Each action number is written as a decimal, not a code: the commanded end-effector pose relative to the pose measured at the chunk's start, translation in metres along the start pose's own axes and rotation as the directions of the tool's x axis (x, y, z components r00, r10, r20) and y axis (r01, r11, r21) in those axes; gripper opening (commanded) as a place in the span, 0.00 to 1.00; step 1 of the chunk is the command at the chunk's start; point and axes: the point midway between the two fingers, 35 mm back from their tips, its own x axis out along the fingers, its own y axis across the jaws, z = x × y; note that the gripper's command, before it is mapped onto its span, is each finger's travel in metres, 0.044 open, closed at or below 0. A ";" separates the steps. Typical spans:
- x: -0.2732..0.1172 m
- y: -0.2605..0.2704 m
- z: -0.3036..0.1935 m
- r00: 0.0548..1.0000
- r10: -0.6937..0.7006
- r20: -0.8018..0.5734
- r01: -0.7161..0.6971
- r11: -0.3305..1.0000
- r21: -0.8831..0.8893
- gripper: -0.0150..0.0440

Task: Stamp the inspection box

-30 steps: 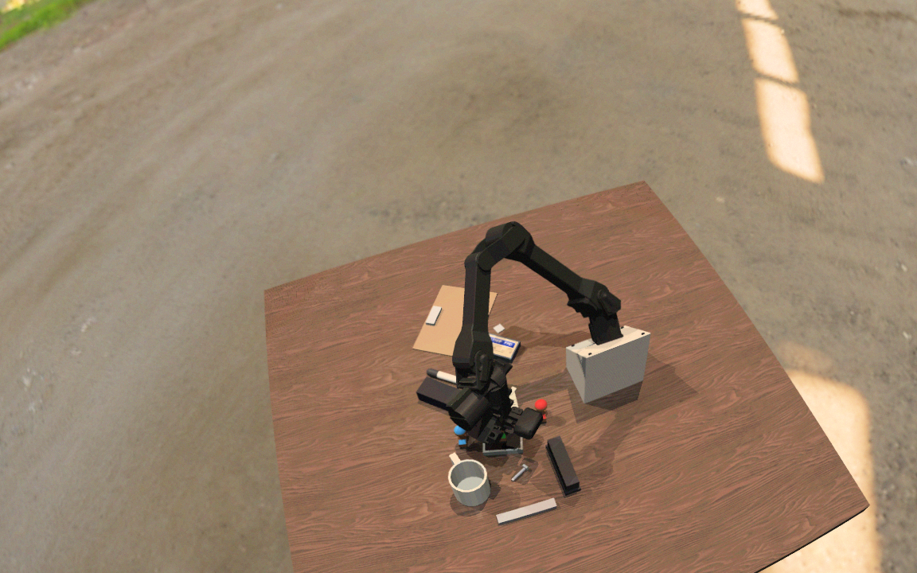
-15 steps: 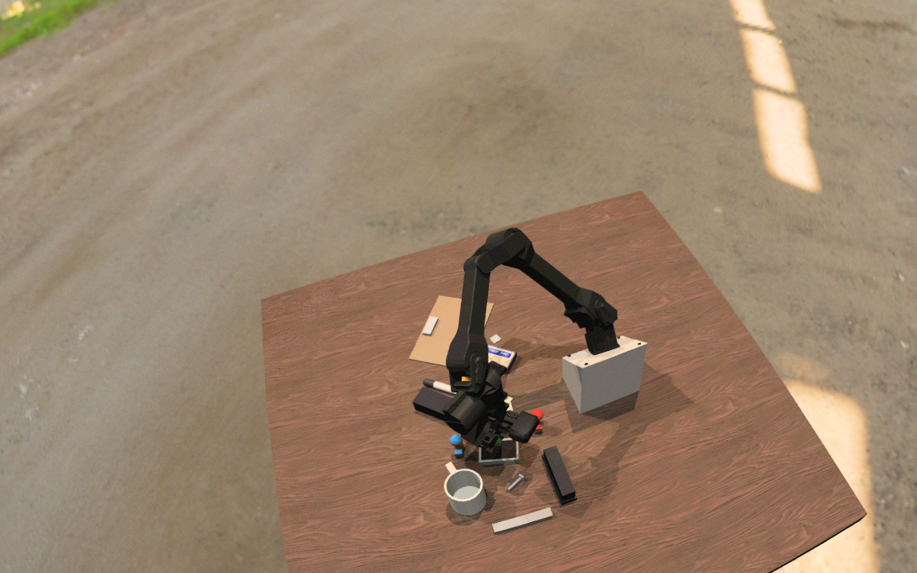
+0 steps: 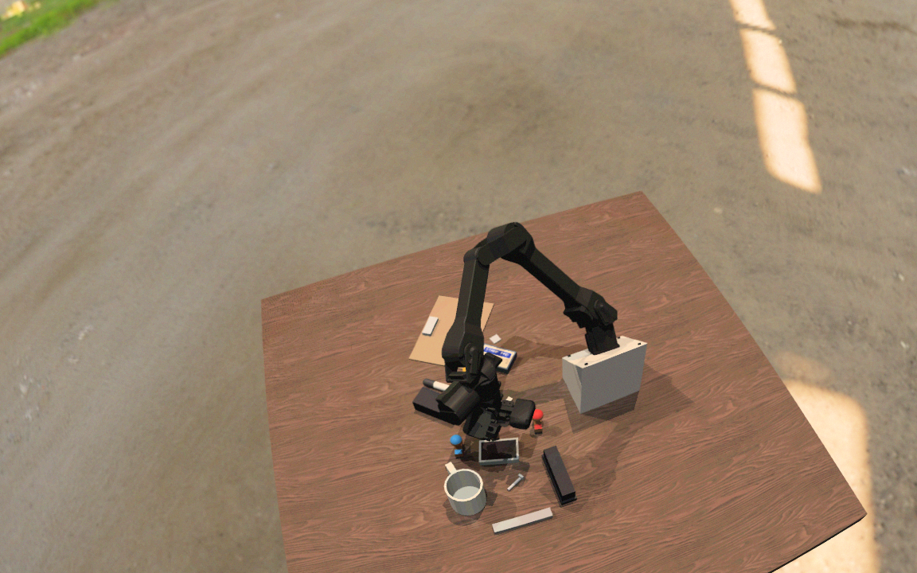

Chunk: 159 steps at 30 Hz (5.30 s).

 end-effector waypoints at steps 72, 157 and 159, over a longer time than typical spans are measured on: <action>0.018 -0.050 -0.088 1.000 -0.001 -0.024 -0.022 0.388 -0.922 0.25; 0.065 -0.050 -0.091 1.000 -0.002 -0.027 -0.025 0.379 -0.925 0.25; 0.066 -0.050 -0.091 1.000 -0.002 -0.027 -0.025 0.378 -0.925 0.25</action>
